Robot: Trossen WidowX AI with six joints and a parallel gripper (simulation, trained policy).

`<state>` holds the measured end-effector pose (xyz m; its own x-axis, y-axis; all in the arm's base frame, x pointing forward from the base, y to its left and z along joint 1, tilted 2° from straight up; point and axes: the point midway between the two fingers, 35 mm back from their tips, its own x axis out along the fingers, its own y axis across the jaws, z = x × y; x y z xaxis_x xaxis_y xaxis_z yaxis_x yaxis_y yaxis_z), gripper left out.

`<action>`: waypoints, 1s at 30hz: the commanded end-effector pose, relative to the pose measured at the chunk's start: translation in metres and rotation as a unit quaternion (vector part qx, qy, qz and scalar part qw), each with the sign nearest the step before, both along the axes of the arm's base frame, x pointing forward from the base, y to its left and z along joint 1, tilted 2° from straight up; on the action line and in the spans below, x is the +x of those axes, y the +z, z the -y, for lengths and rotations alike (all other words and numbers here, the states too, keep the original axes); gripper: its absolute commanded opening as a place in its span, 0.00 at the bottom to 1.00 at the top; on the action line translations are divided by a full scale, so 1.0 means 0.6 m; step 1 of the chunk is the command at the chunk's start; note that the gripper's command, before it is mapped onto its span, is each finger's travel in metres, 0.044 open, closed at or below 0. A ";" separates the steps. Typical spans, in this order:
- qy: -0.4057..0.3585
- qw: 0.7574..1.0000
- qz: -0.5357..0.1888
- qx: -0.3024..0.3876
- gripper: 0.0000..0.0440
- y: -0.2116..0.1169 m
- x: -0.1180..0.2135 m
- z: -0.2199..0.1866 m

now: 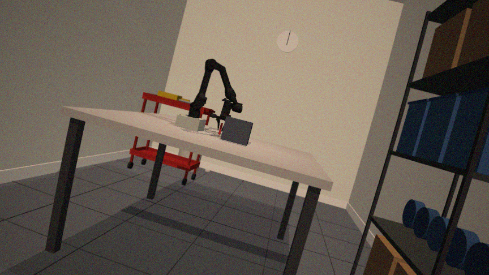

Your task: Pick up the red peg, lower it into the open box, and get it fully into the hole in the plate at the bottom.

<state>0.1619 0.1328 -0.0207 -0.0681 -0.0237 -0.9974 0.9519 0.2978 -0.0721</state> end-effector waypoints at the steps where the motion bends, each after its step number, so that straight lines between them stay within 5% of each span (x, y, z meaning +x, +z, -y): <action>1: 0.013 1.000 0.003 0.007 0.07 -0.006 0.005 -0.008; 30: -0.007 0.989 0.112 0.093 0.00 0.130 0.096 -0.052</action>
<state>0.2109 0.1615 0.0435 0.1232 0.1423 -0.9821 0.9497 0.2702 0.1583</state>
